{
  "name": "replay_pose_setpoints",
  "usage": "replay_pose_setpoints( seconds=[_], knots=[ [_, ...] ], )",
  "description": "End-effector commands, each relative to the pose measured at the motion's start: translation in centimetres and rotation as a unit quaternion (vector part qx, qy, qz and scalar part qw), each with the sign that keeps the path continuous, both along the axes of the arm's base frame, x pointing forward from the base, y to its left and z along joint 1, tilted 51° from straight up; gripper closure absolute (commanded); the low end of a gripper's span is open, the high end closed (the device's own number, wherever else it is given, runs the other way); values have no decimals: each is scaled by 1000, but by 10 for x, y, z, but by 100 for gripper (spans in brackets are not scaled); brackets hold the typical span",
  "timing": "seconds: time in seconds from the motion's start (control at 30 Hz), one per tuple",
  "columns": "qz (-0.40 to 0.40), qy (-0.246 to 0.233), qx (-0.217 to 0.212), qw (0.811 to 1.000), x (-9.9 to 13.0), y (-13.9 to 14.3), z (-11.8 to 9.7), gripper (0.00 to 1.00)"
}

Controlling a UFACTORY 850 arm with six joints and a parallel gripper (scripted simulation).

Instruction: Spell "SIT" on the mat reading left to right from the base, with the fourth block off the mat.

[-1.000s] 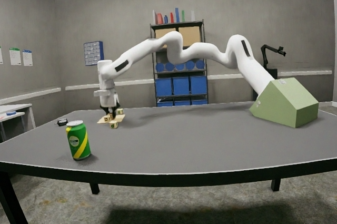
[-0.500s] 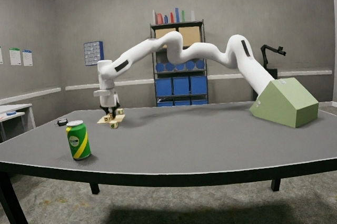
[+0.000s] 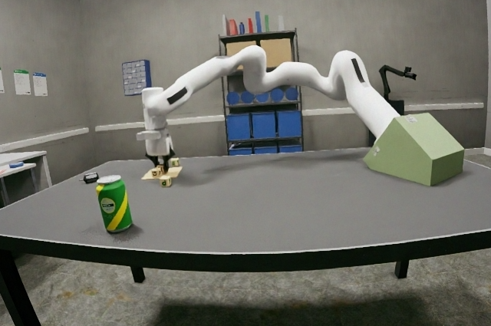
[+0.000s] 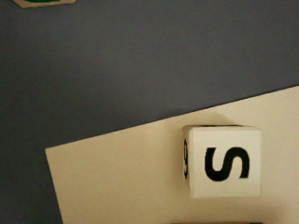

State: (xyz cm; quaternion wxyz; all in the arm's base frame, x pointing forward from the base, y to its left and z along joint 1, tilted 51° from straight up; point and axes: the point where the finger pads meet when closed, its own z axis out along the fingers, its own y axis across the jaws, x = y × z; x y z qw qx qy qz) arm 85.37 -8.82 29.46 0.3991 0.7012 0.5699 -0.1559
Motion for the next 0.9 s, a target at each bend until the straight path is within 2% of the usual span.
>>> replay_pose_setpoints(
  seconds=[0.0, 0.87],
  knots=[
    [1, -1, 0, 1000, 0, 1, 1, 72],
    [1, -1, 0, 1000, 1, -1, -1, 72]
  ],
)
